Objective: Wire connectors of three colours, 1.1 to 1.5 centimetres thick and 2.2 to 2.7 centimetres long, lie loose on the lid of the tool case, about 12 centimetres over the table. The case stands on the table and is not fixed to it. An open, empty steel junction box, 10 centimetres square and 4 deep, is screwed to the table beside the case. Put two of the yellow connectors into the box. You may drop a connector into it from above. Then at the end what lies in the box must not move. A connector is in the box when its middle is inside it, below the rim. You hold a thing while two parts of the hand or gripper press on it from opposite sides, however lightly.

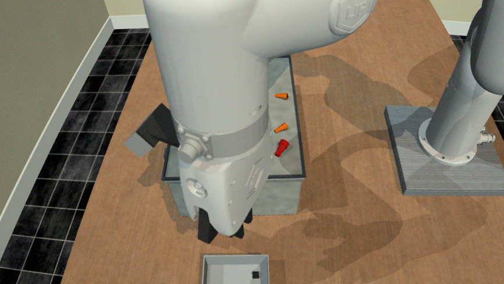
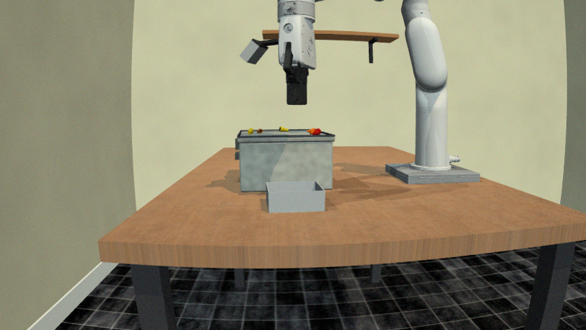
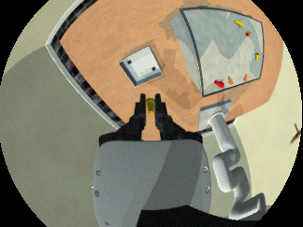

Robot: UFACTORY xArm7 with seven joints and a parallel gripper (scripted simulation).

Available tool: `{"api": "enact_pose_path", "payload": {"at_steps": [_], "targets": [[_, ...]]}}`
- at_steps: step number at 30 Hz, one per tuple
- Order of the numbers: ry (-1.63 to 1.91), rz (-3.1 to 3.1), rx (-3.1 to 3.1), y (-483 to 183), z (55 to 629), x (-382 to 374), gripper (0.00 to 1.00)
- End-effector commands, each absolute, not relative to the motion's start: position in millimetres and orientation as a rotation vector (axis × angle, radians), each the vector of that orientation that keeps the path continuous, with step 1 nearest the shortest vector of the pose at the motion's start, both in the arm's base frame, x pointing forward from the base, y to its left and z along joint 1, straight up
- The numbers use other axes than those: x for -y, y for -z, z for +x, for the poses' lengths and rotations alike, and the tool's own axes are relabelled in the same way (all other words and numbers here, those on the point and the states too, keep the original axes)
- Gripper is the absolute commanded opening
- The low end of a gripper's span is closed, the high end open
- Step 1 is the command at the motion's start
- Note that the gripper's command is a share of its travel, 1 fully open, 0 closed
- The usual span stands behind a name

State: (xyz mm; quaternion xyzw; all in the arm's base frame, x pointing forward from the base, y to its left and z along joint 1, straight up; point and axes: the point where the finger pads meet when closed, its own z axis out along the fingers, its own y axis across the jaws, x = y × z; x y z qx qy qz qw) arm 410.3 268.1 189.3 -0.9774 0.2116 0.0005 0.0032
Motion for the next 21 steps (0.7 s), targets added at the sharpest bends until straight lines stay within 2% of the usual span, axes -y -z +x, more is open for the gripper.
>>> {"api": "enact_pose_path", "payload": {"at_steps": [1,21], "targets": [[0.0,-3.07,-0.667,-190.3,403.8,-294.1,0.02],[0.0,-3.07,-0.667,-186.8,401.2,-301.4,0.02]]}}
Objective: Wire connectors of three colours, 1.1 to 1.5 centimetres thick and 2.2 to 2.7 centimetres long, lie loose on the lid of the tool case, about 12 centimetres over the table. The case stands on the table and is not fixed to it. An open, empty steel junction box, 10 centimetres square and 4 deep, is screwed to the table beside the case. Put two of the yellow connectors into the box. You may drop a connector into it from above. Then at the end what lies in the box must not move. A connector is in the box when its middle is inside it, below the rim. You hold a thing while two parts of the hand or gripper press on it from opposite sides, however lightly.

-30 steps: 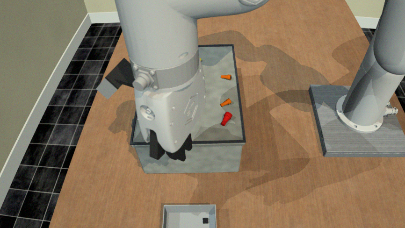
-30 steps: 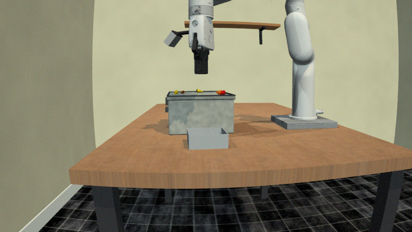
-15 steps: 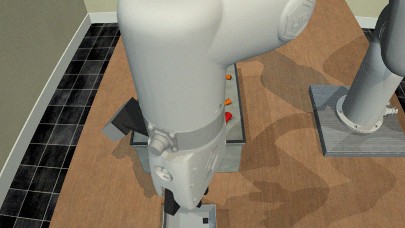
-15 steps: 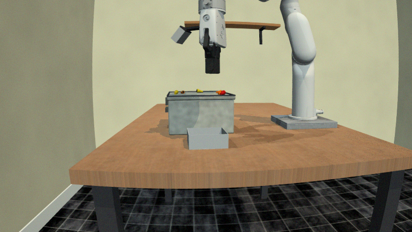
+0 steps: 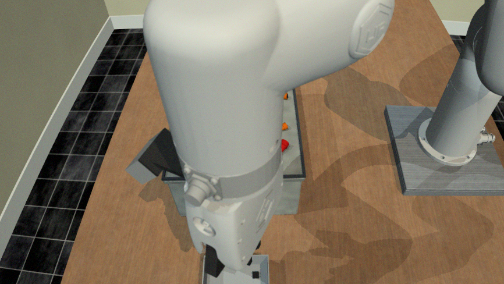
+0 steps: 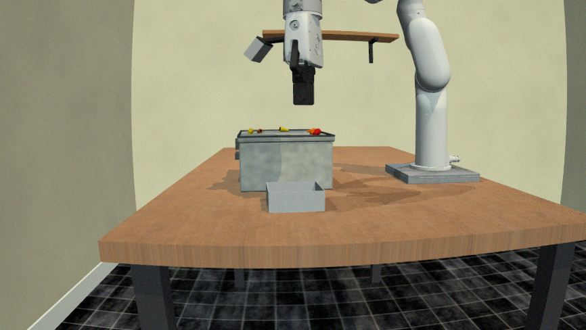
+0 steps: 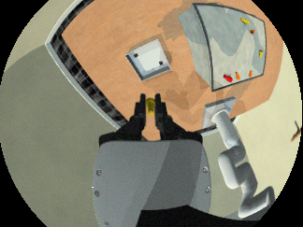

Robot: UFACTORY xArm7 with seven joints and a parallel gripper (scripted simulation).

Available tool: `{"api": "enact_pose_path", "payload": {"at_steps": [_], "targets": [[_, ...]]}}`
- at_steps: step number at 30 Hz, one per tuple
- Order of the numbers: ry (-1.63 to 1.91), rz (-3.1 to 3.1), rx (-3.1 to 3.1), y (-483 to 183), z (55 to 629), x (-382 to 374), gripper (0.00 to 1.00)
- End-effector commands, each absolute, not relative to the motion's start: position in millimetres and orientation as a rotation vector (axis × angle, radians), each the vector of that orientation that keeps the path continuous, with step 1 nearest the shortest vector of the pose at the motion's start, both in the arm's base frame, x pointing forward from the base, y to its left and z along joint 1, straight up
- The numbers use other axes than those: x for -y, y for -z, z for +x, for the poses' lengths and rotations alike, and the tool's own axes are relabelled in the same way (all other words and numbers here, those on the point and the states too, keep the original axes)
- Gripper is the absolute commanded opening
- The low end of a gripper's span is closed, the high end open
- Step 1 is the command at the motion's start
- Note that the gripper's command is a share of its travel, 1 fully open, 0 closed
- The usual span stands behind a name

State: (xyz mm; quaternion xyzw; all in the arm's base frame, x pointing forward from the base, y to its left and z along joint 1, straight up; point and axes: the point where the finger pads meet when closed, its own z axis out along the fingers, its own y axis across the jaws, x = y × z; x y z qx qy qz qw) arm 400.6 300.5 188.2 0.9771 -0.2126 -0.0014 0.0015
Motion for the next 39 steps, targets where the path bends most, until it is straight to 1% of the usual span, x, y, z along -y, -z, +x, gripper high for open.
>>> {"api": "enact_pose_path", "payload": {"at_steps": [1,8,20,22,28,39], "targets": [[0.0,3.069,0.667,-184.5,401.2,-301.4,0.02],[0.0,3.069,0.667,-161.9,401.2,-301.4,0.02],[0.0,3.069,0.667,-58.7,401.2,-301.4,0.02],[0.0,3.069,0.667,-58.7,401.2,-301.4,0.02],[0.0,3.069,0.667,-20.1,401.2,-301.3,0.02],[0.0,3.069,0.667,-6.7,401.1,-301.3,0.02]]}}
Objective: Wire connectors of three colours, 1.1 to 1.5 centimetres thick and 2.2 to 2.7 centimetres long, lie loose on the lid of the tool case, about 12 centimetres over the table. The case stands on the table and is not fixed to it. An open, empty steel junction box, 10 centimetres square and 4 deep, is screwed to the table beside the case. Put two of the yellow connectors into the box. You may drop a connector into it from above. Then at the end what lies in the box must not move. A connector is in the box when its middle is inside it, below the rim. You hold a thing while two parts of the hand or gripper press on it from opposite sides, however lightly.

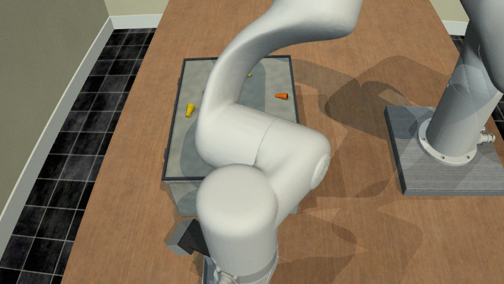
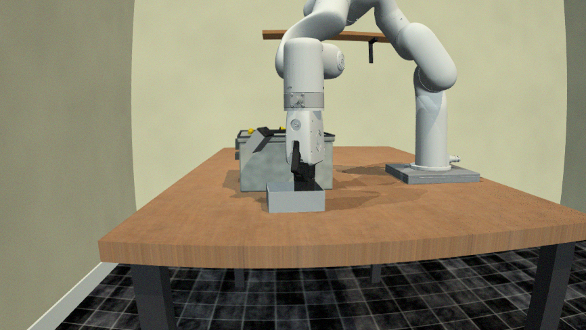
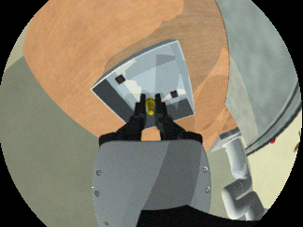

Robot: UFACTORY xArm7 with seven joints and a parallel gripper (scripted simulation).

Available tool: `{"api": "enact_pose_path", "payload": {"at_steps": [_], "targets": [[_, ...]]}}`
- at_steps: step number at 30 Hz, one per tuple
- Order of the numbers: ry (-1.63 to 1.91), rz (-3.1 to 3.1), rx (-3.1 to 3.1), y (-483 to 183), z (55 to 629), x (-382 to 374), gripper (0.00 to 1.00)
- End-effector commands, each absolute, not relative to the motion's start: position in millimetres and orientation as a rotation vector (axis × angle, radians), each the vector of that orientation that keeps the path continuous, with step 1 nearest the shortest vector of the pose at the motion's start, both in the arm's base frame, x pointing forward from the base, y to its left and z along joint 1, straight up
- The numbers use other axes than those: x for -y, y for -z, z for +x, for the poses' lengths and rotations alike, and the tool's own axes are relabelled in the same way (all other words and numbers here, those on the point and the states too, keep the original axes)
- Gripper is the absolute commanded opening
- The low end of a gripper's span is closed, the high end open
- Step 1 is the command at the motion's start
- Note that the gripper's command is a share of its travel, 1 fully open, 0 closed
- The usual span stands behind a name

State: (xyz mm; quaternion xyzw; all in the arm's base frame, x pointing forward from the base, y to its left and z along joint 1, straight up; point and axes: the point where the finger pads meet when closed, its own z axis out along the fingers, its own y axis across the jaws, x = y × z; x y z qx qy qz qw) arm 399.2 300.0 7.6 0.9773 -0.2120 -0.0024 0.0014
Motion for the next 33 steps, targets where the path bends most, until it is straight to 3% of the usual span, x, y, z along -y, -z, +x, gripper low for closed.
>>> {"api": "enact_pose_path", "payload": {"at_steps": [1,5,6,33], "targets": [[0.0,3.069,0.667,-6.7,401.1,-301.3,0.02],[0.0,3.069,0.667,-6.7,401.1,-301.3,0.02],[0.0,3.069,0.667,-6.7,401.1,-301.3,0.29],[0.0,3.069,0.667,-6.7,401.1,-301.3,0.29]]}}
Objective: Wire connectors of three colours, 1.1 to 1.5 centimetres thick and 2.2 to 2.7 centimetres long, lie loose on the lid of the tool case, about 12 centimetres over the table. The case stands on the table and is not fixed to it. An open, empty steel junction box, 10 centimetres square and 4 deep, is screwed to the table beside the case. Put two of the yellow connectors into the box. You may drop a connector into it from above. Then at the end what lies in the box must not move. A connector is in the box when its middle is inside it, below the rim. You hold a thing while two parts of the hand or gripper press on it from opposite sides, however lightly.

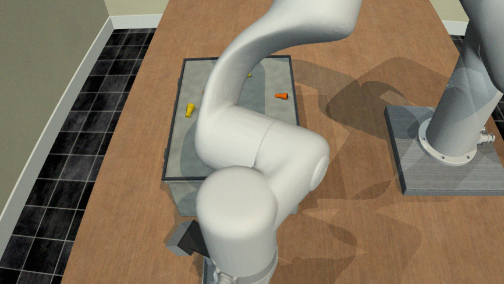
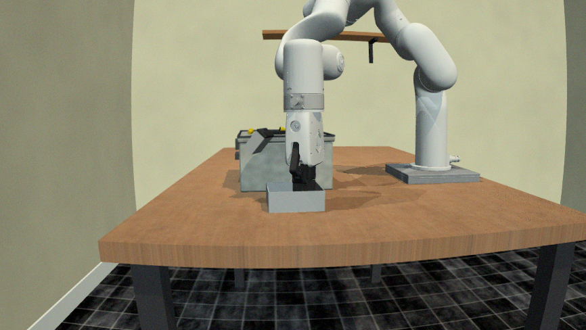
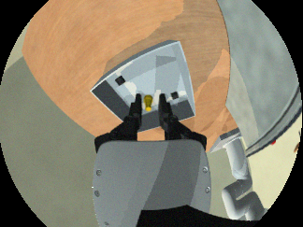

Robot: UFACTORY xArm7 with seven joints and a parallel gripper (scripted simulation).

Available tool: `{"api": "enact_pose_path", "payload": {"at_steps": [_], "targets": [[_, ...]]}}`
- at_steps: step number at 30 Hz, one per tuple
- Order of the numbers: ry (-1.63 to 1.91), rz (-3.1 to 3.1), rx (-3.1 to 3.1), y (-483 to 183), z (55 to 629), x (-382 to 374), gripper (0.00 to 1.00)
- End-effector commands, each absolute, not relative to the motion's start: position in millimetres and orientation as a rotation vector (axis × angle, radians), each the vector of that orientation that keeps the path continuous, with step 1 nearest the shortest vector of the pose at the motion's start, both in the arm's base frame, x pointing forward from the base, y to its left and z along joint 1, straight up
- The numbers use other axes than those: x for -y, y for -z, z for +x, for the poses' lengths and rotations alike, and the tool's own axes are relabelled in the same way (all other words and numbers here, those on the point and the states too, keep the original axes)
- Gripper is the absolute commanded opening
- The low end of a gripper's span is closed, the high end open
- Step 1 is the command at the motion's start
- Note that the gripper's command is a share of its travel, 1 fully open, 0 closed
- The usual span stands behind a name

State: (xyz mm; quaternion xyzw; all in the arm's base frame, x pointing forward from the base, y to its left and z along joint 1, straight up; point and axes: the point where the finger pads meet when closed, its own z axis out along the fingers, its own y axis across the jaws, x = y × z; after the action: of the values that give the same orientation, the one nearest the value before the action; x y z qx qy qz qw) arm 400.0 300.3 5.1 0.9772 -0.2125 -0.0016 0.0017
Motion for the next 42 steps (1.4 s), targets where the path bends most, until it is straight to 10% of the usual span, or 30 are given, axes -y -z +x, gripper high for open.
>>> {"api": "enact_pose_path", "payload": {"at_steps": [1,26,42], "targets": [[0.0,3.069,0.667,-6.7,401.1,-301.3,0.29],[0.0,3.069,0.667,-10.1,401.2,-301.3,0.29],[0.0,3.069,0.667,-154.3,401.3,-301.4,0.29]]}}
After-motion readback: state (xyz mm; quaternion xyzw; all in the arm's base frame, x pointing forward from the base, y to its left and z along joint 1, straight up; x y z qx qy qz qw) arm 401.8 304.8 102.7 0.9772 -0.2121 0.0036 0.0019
